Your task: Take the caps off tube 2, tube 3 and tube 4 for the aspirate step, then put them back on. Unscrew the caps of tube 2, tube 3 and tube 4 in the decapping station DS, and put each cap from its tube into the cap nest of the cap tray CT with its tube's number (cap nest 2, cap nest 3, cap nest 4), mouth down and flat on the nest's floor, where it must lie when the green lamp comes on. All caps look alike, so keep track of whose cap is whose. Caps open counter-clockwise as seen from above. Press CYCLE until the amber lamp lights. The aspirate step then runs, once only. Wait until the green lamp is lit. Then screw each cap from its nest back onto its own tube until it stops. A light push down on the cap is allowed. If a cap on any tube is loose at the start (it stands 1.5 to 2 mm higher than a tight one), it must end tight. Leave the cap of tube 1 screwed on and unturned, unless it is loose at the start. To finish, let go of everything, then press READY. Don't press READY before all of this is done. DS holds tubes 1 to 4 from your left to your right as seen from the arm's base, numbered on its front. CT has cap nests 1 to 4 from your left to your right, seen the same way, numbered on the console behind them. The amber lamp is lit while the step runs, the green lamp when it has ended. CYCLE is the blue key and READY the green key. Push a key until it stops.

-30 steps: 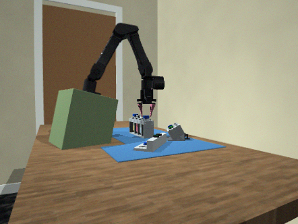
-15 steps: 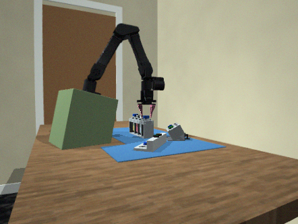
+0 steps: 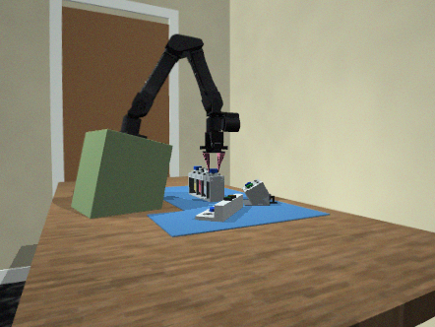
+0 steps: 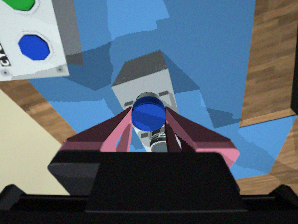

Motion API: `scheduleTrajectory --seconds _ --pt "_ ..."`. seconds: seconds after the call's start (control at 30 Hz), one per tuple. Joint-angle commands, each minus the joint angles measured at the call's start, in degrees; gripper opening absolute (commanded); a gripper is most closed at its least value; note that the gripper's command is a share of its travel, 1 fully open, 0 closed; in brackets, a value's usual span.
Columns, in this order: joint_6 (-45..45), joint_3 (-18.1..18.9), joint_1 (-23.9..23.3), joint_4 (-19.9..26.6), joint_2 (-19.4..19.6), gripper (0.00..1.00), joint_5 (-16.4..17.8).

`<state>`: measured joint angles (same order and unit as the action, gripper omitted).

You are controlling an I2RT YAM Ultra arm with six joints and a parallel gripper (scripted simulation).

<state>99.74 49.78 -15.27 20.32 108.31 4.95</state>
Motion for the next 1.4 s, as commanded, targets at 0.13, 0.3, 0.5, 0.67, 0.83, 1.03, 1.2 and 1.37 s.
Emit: scheduleTrajectory --seconds 0.13,0.3,0.5,0.67,0.83,1.03,1.2,1.37 --pt "-14.3 0.2 0.0 -0.2 -0.4 0.00 -0.5" --pt "-28.6 0.2 0.0 -0.2 -0.4 0.00 -0.5" --pt "-43.0 0.2 0.0 -0.2 -0.4 0.00 -0.5" --pt "-54.4 0.2 0.0 -0.1 -0.4 0.00 -0.5" --pt "-68.8 0.2 0.0 -0.1 -0.5 0.00 -0.5" --pt "-85.9 0.2 0.0 -0.1 -0.5 0.00 -0.5" --pt "-94.5 0.2 0.0 0.0 -0.5 0.00 -0.5" --pt "-108.9 0.2 0.0 0.0 -0.5 0.00 -0.5"
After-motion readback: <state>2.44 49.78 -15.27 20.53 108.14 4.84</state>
